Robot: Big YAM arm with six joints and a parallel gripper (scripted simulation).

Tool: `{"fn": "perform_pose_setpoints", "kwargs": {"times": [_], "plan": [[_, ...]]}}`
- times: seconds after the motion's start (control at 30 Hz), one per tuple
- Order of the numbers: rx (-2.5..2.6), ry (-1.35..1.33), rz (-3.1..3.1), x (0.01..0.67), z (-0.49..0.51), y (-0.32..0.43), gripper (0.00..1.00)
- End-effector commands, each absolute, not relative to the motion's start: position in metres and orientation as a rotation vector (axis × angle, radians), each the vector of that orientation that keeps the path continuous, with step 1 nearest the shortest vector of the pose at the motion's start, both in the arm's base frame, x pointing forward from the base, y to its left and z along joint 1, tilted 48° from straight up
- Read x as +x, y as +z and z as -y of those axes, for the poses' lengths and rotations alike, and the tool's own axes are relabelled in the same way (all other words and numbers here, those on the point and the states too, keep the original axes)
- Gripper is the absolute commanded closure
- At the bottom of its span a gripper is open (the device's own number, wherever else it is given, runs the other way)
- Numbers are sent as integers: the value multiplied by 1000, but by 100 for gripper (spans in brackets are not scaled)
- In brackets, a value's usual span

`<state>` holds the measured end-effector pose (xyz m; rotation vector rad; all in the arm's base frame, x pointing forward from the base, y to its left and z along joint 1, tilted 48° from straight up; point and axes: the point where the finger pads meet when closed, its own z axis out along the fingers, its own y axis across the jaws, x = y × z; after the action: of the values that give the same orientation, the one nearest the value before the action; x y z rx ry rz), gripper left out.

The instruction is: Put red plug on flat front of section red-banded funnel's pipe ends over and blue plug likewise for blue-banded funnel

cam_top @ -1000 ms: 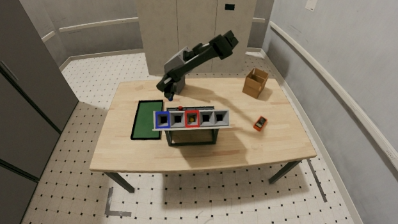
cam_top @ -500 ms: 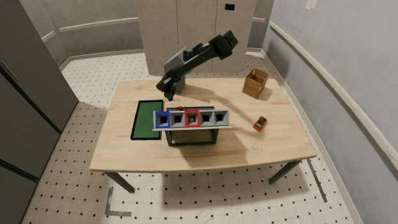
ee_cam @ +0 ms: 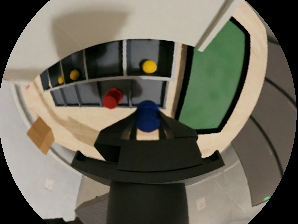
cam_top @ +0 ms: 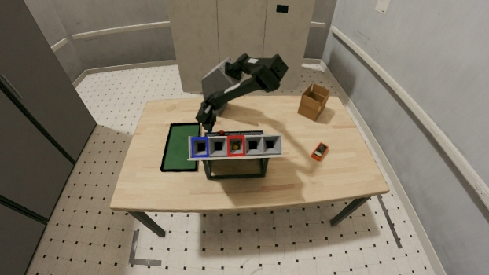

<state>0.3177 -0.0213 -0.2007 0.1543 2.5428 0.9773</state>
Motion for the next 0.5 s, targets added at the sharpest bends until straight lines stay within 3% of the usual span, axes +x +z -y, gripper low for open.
{"fn": "perform_pose_setpoints", "kwargs": {"times": [0.0, 0.47], "plan": [[237, 975, -2538, 331, 9, -216, 100], [230, 975, -2536, 331, 4, -220, 100]]}}
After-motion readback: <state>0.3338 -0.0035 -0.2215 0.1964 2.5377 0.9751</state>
